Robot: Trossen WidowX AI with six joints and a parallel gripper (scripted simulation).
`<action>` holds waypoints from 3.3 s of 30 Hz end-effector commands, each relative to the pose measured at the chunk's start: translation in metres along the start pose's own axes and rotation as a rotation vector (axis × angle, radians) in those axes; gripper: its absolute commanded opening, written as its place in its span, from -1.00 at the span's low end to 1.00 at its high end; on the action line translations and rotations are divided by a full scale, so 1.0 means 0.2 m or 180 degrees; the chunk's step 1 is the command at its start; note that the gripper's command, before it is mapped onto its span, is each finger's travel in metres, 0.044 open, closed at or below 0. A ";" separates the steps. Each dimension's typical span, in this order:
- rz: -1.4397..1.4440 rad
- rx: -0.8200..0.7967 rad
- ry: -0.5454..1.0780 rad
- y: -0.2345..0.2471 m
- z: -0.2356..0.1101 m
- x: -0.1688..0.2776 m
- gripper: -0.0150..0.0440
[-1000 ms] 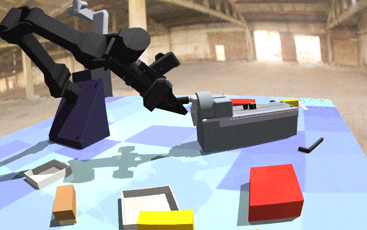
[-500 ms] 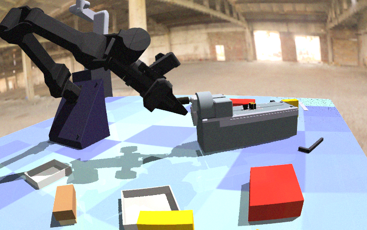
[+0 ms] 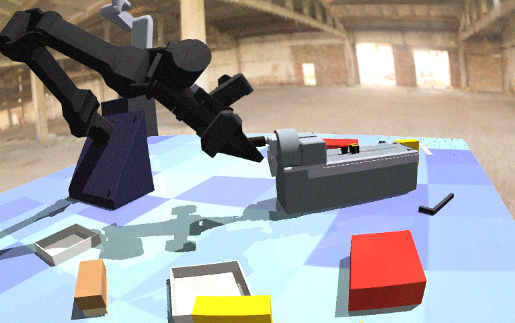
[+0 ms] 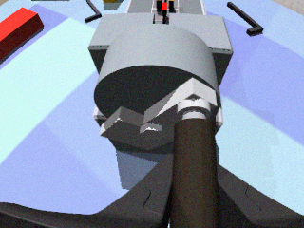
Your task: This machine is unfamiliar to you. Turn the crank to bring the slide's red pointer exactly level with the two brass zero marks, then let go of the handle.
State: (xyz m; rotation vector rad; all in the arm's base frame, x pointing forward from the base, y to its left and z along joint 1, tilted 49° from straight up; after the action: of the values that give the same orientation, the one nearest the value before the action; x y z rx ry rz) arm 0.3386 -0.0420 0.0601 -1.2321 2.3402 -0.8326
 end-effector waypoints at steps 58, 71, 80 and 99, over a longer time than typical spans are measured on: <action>0.0007 0.0004 0.0002 -0.01 -0.01 -0.01 1.00; 0.0008 -0.0015 -0.0013 -0.05 -0.23 -0.25 1.00; 0.0060 0.0010 0.0024 -0.07 -0.36 -0.42 1.00; 0.0805 0.0662 0.0562 0.01 -0.08 -0.81 1.00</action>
State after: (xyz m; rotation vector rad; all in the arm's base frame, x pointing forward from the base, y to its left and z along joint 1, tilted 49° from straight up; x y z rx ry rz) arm 0.4104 0.0902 0.0903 -0.8536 2.4079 -1.0513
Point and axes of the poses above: the point midway between the two fingers, 35 mm back from their tips, its own z axis out along the fingers, its own y axis across the jaws, x = y × z, the point moved 8 cm from there along -z, back along the fingers, and after that the axes turned 11 degrees about -z, right-handed, at the moved point
